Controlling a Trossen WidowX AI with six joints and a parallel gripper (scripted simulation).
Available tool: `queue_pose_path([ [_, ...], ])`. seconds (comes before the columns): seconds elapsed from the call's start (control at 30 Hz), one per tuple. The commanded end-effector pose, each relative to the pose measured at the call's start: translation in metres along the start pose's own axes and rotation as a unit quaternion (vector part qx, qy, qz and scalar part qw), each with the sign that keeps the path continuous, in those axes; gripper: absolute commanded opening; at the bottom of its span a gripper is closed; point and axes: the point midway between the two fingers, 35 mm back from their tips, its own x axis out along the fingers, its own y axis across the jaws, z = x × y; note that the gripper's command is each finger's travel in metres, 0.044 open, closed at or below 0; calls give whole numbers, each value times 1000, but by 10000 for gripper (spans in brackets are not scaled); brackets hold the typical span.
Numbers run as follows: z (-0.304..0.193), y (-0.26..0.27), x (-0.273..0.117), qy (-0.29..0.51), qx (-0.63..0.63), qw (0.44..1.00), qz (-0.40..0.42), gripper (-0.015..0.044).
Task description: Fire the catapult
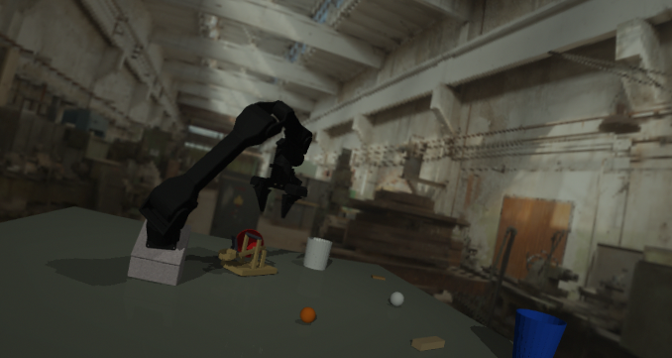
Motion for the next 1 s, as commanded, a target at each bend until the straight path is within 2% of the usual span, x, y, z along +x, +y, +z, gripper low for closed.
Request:
queue_pose_path([
  [0.0,-1,-41,13,5,27,1000,9,335],
  [0.07,-4,-75,17,-2,52,998,17,300],
  [0.3,-30,-168,35,-15,132,991,26,300],
  [0.57,-94,-262,67,-14,234,972,15,300],
  [0.8,-174,-317,98,8,326,945,-11,300],
  [0.97,-178,-321,101,11,336,942,-15,300],
])
